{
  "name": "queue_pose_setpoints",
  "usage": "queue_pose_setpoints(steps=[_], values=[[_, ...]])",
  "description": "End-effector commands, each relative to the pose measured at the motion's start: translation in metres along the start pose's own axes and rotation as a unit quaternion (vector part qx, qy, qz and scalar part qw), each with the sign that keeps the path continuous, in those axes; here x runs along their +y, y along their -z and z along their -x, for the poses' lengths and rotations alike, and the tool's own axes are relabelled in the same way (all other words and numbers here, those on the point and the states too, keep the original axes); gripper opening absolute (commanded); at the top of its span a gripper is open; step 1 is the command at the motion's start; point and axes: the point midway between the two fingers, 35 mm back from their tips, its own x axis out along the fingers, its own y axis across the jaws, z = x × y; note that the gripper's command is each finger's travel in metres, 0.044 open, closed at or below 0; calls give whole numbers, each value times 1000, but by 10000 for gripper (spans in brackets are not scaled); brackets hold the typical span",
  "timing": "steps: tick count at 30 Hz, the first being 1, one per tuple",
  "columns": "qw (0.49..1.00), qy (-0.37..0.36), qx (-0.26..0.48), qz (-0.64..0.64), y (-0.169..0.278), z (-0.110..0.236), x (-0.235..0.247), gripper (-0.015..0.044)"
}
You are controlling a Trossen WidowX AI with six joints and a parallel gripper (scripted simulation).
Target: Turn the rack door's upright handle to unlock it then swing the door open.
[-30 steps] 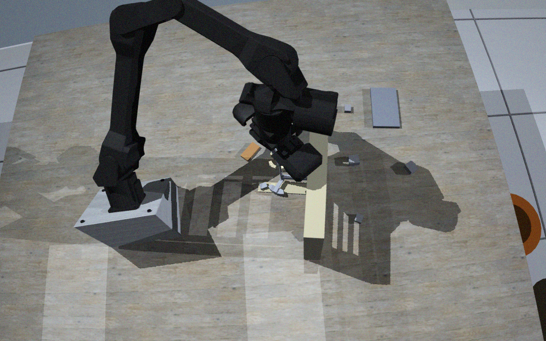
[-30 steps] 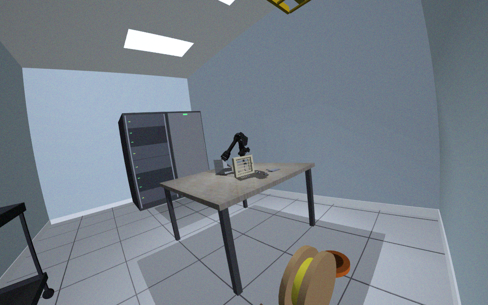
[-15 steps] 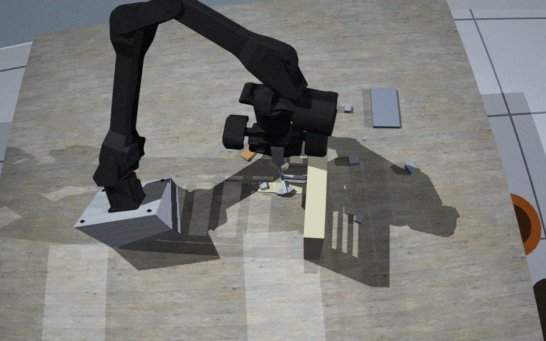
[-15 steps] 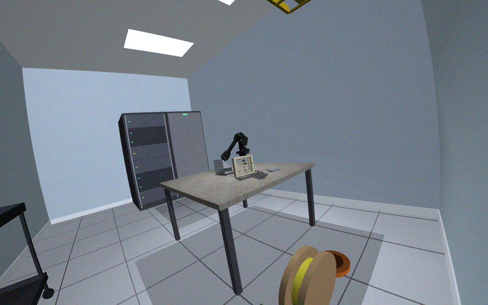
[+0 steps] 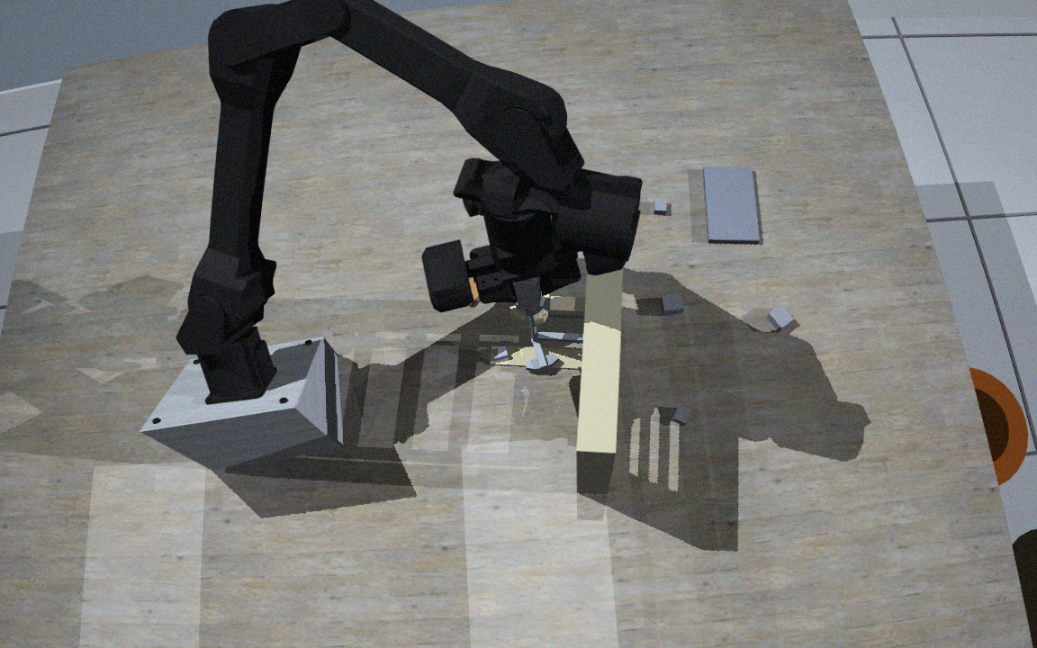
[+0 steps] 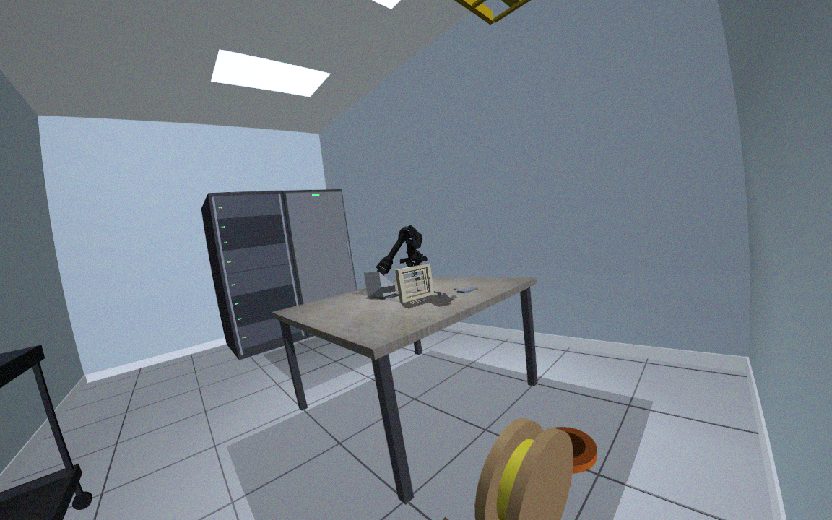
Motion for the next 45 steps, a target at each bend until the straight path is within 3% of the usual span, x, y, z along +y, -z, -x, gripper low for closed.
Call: queue_pose_setpoints(steps=[1,19,29,33,45], values=[[1000,-1,2,19,0,-1,0,16],[1000,-1,2,19,0,-1,0,16],[1000,-1,2,19,0,-1,0,278],[1000,-1,2,-18,0,-1,0,288],[951,0,2,-310,0,-1,0,288]])
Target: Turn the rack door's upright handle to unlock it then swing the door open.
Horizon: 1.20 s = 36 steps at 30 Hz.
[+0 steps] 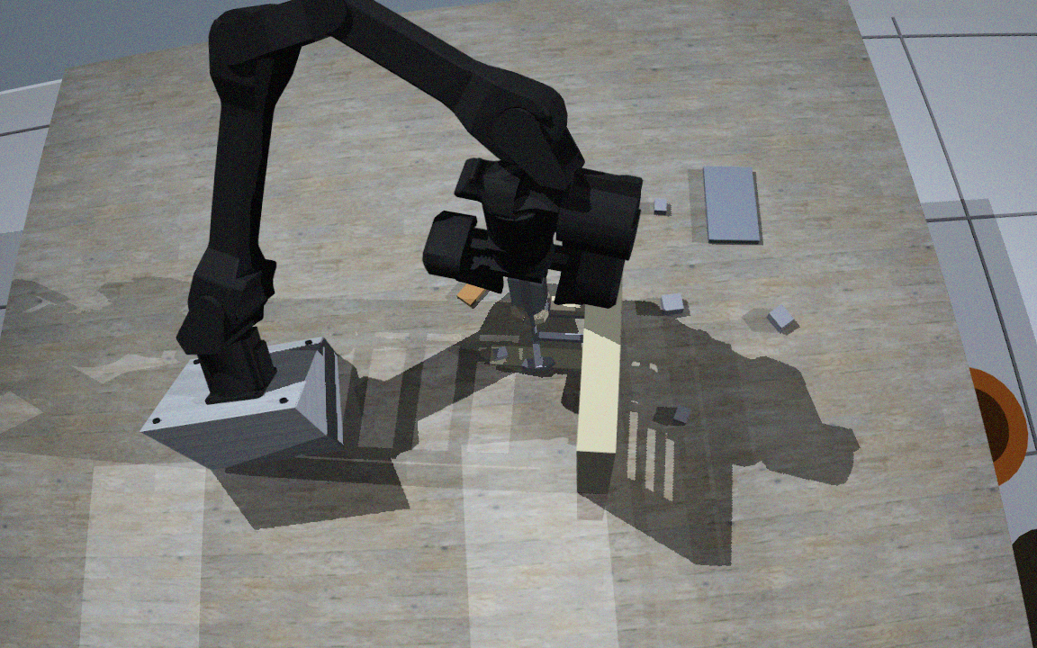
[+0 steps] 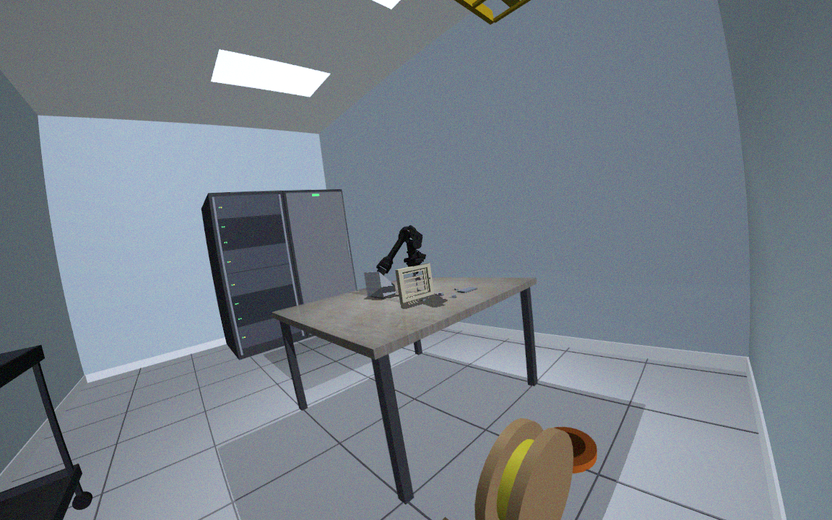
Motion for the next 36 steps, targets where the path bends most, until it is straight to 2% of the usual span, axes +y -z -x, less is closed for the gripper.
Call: queue_pose_setpoints(steps=[1,9,18,27,36], values=[[994,0,1,-107,0,0,0,288],[954,1,1,-301,1,0,0,288],[864,1,1,-504,1,0,0,288],[731,1,1,-683,1,0,0,288],[562,1,0,-827,1,0,0,288]])
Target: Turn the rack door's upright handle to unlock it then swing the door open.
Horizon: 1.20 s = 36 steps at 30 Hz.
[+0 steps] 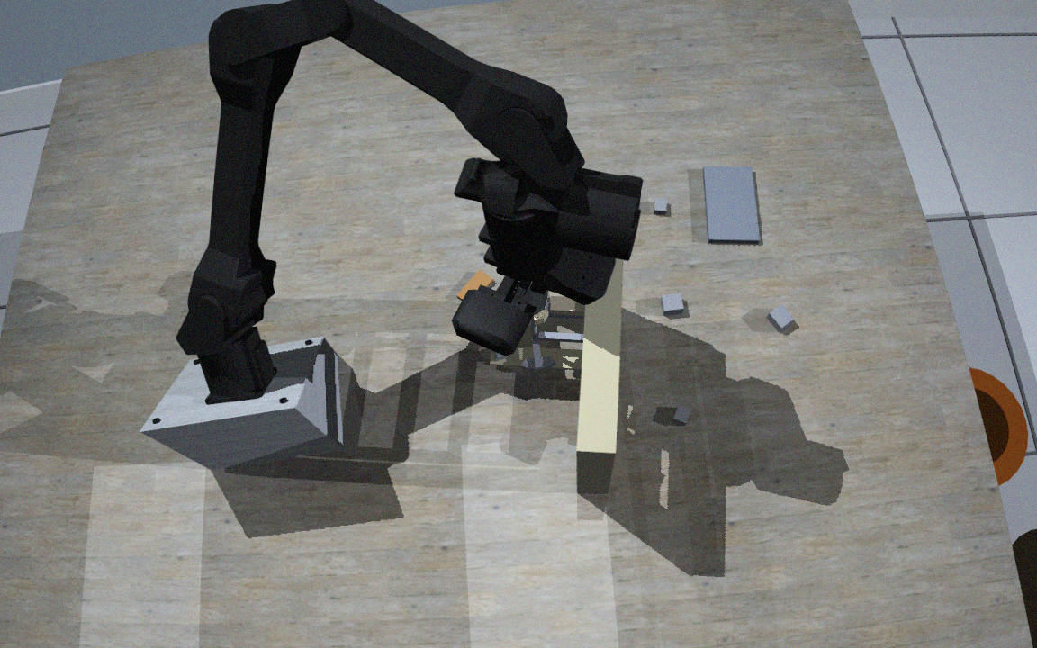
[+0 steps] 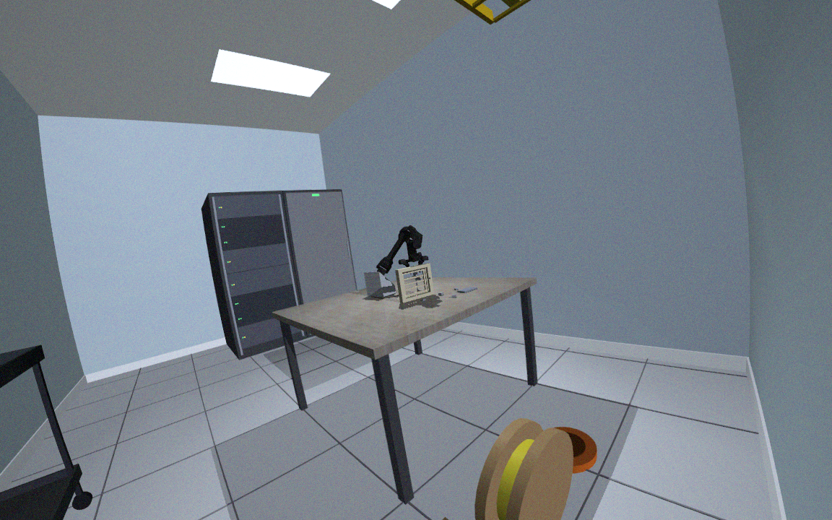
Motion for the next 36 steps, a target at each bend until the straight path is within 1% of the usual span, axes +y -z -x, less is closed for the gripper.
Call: queue_pose_setpoints(steps=[1,6,12,17,25,33,36], values=[[994,1,-1,-109,0,0,0,288],[973,1,-1,-231,0,0,0,288],[928,1,-1,-373,0,0,0,288],[875,1,-1,-485,0,0,0,288],[773,0,-1,-634,0,0,0,288],[770,0,-1,-638,0,0,0,288],[770,0,-1,-638,0,0,0,209]])
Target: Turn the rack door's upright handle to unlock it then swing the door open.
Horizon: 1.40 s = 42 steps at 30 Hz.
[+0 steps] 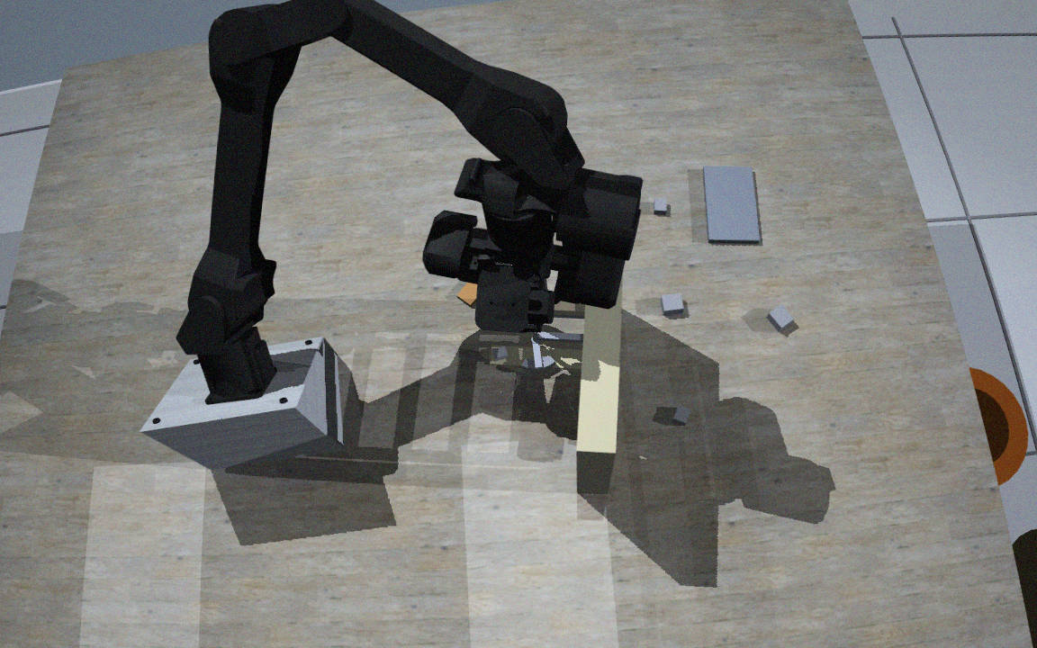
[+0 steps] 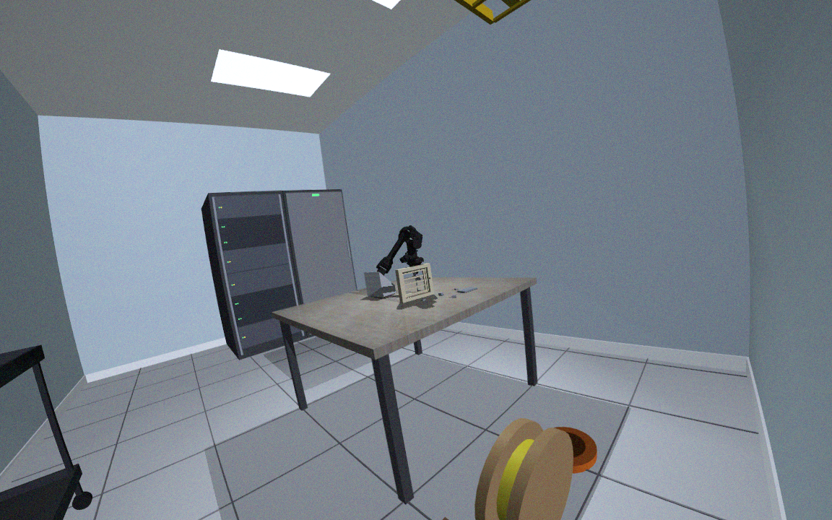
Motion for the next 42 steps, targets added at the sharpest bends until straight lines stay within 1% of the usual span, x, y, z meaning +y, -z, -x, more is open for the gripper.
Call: queue_pose_setpoints(steps=[1,5,14,19,30,42], values=[[1000,0,-1,-7,0,0,0,183],[1000,0,-1,-7,0,0,0,78],[1000,0,-1,-7,0,0,0,18],[1000,0,-1,0,-1,0,-1,16],[994,0,-1,107,-6,0,-9,16],[976,1,-1,218,-16,0,-21,16]])
